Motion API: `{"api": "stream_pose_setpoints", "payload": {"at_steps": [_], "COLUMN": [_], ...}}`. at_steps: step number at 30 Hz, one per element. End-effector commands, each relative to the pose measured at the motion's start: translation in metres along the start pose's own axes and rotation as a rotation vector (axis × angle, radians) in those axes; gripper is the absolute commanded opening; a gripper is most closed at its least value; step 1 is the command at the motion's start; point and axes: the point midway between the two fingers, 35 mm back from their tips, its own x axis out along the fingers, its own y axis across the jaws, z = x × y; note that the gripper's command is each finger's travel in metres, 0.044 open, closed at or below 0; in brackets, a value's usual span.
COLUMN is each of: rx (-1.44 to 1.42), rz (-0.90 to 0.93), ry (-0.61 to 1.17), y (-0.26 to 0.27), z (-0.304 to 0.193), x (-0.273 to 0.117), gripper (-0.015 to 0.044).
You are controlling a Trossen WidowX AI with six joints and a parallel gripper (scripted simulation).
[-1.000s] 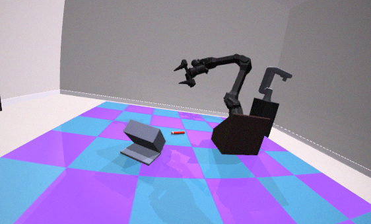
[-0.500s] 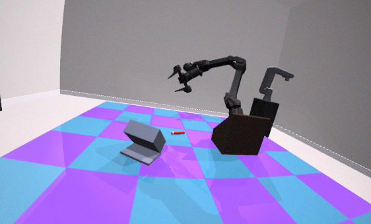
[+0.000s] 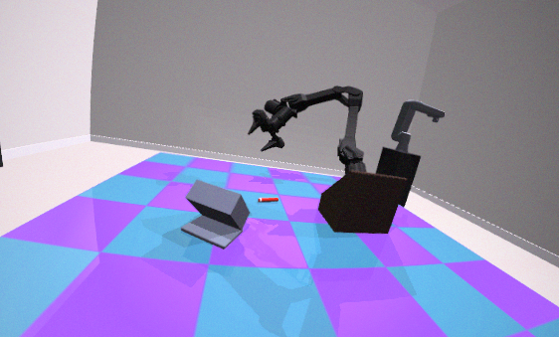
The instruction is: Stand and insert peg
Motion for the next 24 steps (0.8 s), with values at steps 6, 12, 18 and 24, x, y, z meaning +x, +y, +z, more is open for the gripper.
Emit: {"api": "stream_pose_setpoints", "payload": {"at_steps": [6,12,18,24], "rx": [-0.222,-0.374,-0.533,-0.7], "rz": [-0.14,-0.22,-0.296,-0.369], "ry": [0.077,0.131,0.189,0.251], "y": [-0.012,-0.018,-0.025,-0.032], "z": [-0.025,-0.041,-0.057,-0.073], "x": [0.033,0.049,0.064,0.076], "gripper": [0.044,0.044,0.044,0.044]}}
